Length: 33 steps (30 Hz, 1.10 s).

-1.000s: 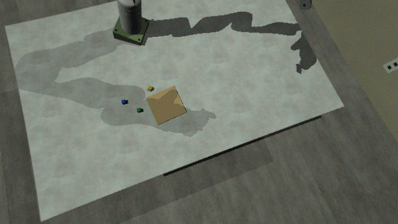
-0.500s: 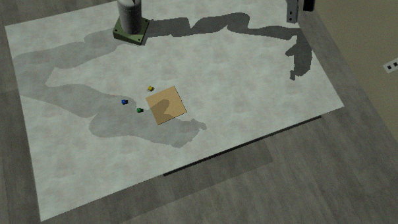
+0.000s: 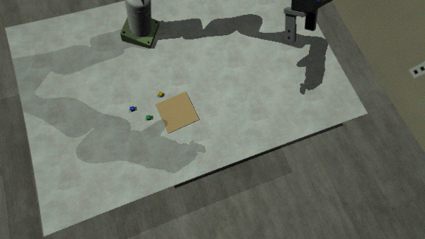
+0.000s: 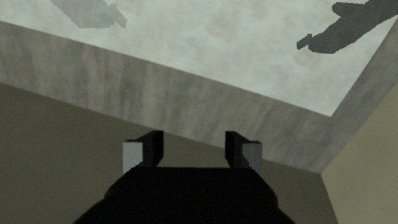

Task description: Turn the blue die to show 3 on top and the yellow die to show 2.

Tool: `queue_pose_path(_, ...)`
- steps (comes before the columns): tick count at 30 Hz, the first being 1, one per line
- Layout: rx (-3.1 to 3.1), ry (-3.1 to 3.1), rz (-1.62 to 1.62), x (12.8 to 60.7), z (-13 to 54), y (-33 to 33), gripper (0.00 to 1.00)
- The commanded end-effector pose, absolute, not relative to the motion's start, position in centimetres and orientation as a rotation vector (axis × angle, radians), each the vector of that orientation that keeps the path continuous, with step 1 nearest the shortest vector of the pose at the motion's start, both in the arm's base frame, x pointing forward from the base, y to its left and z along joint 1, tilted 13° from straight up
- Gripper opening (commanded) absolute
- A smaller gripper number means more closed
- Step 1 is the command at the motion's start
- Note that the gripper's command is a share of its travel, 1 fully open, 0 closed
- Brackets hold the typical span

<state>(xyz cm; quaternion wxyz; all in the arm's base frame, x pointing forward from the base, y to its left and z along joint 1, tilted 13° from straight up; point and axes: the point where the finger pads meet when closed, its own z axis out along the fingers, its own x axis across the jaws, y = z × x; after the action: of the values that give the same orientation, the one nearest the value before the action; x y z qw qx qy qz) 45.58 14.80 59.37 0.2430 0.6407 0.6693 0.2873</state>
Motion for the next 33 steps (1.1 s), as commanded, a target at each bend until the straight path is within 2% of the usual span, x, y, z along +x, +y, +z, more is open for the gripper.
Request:
queue_pose_path(1, 1.752, 1.828, 0.791, 45.6, 59.5, 14.7, 1.00)
queue_pose_path(2, 1.787, 1.802, 0.769, 46.2, 58.5, 11.2, 1.00)
queue_pose_path(10, 1.787, 1.802, 0.769, 46.2, 58.5, 11.2, 1.00)
queue_pose_path(11, 1.823, 1.780, 0.746, 46.7, 57.4, 7.7, 1.00)
queue_pose_path(18, 1.823, 1.780, 0.746, 46.7, 57.4, 7.7, 1.00)
queue_pose_path(19, 1.860, 1.761, 0.722, 47.0, 56.0, 4.3, 1.00)
queue_pose_path(26, 1.860, 1.761, 0.722, 47.0, 56.0, 4.3, 1.00)
queue_pose_path(27, 1.896, 1.745, 0.698, 47.1, 54.4, 1.0, 1.00)
queue_pose_path(33, 1.896, 1.745, 0.698, 47.1, 54.4, 1.0, 1.00)
